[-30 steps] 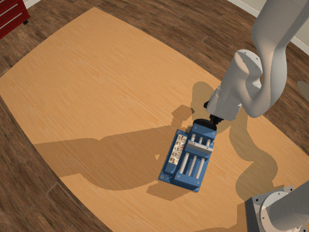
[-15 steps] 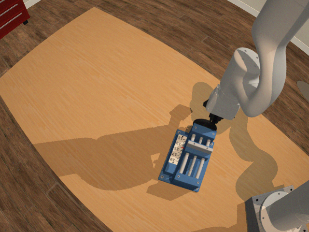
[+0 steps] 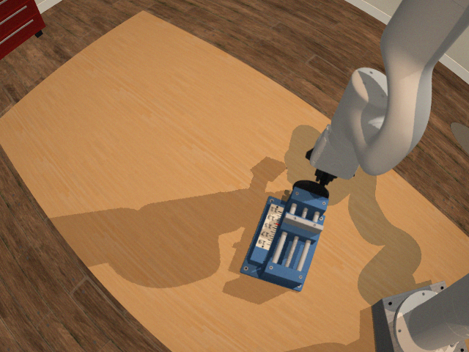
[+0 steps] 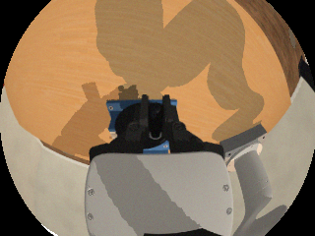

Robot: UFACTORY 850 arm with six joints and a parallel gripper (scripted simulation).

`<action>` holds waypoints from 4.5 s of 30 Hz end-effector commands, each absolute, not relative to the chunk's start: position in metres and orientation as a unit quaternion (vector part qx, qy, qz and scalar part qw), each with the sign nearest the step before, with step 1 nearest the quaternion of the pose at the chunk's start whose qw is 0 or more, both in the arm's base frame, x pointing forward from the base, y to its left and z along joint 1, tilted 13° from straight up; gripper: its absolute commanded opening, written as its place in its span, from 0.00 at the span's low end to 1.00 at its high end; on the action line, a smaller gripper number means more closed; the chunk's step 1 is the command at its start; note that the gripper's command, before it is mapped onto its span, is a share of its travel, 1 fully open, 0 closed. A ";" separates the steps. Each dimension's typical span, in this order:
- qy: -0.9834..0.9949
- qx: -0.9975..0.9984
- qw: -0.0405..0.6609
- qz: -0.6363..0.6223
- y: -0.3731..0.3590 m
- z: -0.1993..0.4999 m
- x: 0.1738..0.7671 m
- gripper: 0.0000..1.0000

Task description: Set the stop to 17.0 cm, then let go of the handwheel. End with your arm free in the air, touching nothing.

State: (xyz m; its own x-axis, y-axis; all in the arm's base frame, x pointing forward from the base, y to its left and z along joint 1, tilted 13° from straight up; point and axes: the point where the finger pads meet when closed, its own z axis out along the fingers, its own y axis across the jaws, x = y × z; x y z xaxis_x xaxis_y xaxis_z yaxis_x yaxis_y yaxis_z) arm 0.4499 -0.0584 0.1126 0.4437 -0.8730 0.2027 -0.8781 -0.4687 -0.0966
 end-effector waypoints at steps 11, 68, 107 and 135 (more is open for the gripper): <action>-0.515 0.850 0.011 0.111 -0.044 0.117 0.478 0.06; -0.515 0.850 0.011 0.111 -0.069 0.069 0.450 0.06; -0.515 0.850 0.011 0.111 -0.058 0.114 0.452 0.06; -0.515 0.850 0.011 0.111 -0.044 0.075 0.495 0.06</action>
